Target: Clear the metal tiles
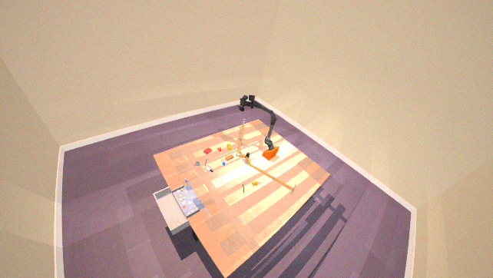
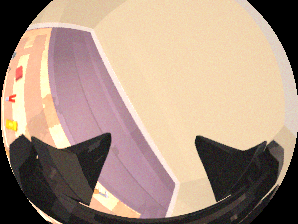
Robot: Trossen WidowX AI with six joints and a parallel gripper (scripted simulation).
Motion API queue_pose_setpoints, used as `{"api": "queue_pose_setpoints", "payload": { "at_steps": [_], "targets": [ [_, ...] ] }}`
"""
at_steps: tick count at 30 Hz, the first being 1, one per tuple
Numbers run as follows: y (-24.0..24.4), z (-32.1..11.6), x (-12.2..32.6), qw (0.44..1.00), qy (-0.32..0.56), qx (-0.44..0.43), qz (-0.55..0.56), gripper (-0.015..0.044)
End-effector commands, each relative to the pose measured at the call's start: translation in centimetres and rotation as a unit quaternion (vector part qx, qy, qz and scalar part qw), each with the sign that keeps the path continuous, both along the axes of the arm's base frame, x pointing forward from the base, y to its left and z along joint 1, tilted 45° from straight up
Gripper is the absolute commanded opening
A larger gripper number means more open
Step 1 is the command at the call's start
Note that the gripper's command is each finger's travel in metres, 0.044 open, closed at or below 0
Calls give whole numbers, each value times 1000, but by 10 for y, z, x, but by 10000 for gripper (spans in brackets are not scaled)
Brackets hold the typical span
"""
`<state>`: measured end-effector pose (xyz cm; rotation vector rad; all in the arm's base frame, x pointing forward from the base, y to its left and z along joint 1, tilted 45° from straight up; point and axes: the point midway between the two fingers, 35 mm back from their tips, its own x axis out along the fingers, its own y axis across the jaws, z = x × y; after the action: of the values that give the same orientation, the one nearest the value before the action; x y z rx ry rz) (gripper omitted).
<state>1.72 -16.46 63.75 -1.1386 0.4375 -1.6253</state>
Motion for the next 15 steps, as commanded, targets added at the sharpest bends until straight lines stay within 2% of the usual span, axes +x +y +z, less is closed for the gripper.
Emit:
{"api": "queue_pose_setpoints", "payload": {
  "at_steps": [1,15],
  "targets": [
    [13,-9,-9,1000,-15,10,4,440],
    [65,-38,-36,997,-75,30,15,440]
  ]
}}
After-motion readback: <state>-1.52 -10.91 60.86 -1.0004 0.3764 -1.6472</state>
